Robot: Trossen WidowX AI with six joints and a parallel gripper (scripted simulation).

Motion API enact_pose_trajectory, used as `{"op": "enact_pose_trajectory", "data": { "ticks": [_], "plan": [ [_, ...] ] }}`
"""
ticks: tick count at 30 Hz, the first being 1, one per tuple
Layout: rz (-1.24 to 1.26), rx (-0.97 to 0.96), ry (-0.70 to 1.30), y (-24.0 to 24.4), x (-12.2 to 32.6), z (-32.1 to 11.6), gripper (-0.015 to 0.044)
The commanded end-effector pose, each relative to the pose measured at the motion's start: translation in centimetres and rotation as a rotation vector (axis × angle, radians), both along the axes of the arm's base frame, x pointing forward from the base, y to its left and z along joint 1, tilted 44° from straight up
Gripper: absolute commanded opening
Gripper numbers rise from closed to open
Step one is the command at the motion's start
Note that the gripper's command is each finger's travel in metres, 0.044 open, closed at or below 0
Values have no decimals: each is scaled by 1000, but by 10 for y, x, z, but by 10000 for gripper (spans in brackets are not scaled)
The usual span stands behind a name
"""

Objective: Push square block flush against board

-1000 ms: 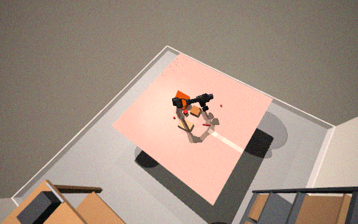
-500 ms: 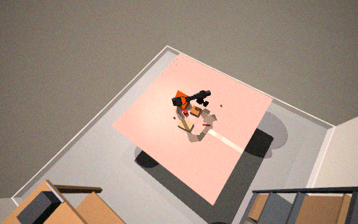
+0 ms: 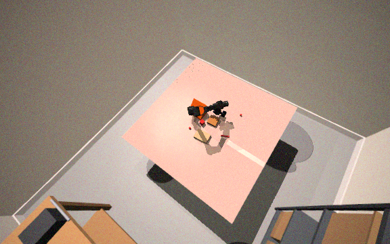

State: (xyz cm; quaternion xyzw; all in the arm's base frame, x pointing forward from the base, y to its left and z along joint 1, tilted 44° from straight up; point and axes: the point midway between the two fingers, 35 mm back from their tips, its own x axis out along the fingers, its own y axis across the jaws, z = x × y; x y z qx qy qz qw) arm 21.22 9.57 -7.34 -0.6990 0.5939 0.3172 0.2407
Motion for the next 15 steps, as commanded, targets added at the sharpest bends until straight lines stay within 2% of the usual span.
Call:
{"op": "enact_pose_trajectory", "data": {
  "ticks": [1, 15],
  "plan": [
    [9, -10, 7, -11, -1, -9, 0],
    [10, -6, 9, -22, 5, 3, 0]
  ]
}}
